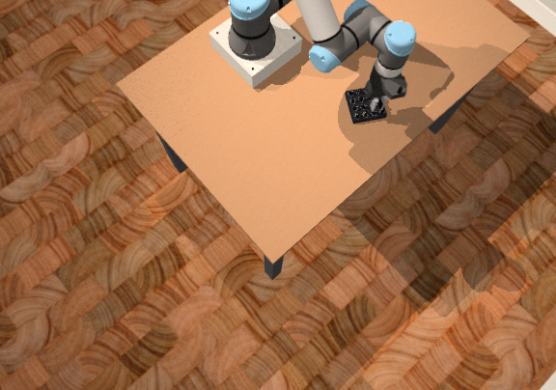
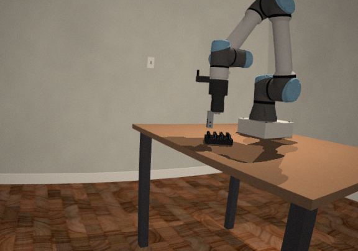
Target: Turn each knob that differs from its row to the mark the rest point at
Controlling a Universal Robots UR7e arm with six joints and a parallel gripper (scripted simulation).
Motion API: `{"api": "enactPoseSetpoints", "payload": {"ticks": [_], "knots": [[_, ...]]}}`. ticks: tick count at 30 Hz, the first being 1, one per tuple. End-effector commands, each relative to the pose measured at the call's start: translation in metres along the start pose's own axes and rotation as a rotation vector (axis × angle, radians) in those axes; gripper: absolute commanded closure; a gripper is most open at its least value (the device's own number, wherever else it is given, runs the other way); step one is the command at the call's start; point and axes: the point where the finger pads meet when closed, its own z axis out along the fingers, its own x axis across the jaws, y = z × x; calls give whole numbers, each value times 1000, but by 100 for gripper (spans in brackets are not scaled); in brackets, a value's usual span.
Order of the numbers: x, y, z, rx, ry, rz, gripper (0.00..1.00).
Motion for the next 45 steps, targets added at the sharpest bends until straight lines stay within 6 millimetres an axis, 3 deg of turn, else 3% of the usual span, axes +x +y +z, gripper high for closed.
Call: {"api": "enactPoseSetpoints", "payload": {"ticks": [1,45], "knots": [[0,0,6,1,-1,0,54],[0,-1,16,1,-1,0,54]]}}
